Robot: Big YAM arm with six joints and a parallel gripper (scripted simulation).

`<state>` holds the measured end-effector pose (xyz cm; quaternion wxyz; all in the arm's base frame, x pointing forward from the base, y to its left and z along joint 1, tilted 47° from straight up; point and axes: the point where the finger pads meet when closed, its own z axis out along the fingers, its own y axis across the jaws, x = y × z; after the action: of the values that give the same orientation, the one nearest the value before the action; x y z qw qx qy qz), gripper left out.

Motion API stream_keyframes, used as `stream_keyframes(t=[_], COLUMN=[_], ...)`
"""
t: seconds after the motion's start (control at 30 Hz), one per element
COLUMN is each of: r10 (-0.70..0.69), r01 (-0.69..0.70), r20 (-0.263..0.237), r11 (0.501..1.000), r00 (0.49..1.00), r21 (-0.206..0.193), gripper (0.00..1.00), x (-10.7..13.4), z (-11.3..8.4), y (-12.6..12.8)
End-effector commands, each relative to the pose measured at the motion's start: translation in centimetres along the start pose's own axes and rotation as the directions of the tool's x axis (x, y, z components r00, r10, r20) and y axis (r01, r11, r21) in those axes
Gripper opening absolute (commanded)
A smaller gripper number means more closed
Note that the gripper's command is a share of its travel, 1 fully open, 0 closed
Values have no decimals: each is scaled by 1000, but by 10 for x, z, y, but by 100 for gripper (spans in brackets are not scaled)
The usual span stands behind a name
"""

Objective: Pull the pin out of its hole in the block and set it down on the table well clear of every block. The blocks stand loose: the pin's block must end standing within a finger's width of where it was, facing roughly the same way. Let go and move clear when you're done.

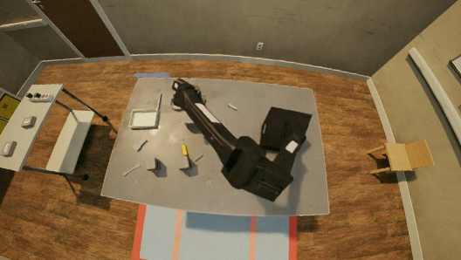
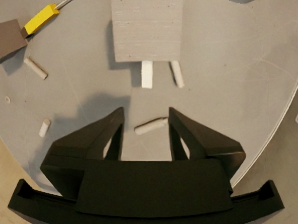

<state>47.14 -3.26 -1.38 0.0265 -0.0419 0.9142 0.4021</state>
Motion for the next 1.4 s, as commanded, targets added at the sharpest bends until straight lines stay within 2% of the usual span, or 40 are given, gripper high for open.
stream_keyframes(t=[0.0, 0.33, 1.37], r10=[12, 16, 15], r01=[-12, -16, -15], r20=[-24, -29, -18], r11=[1000, 1000, 1000], r00=[1000, 999, 1000], r21=[-7, -10, -8], gripper=[39, 39, 39], x=[0, 2, 2], z=[22, 38, 45], y=[3, 6, -1])
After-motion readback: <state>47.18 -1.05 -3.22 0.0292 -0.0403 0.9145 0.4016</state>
